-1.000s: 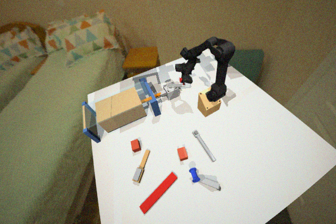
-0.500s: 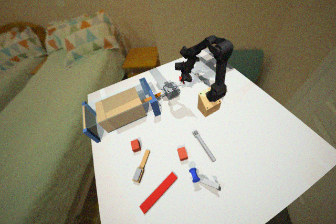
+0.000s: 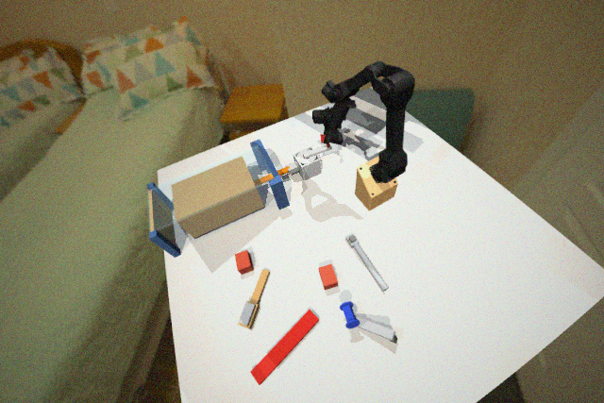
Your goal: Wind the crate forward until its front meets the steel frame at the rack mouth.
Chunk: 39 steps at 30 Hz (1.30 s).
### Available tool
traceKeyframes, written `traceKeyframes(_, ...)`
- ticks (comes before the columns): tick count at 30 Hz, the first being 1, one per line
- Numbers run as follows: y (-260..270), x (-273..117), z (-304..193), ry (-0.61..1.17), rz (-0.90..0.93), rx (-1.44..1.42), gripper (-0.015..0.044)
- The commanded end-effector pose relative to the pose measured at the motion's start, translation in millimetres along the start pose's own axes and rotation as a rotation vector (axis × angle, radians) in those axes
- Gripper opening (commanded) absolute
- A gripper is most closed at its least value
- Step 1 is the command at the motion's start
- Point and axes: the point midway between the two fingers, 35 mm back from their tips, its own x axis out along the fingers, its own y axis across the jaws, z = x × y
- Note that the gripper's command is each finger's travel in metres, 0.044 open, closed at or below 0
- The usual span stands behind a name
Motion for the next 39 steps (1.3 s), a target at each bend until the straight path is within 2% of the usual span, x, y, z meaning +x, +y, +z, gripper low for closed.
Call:
traceKeyframes(1,-11.5,3.2,4.0,0.001,-0.018,-0.018,0.0000)
traceKeyframes(39,-51.9,17.5,40.1,-0.002,-0.021,-0.021,0.0000)
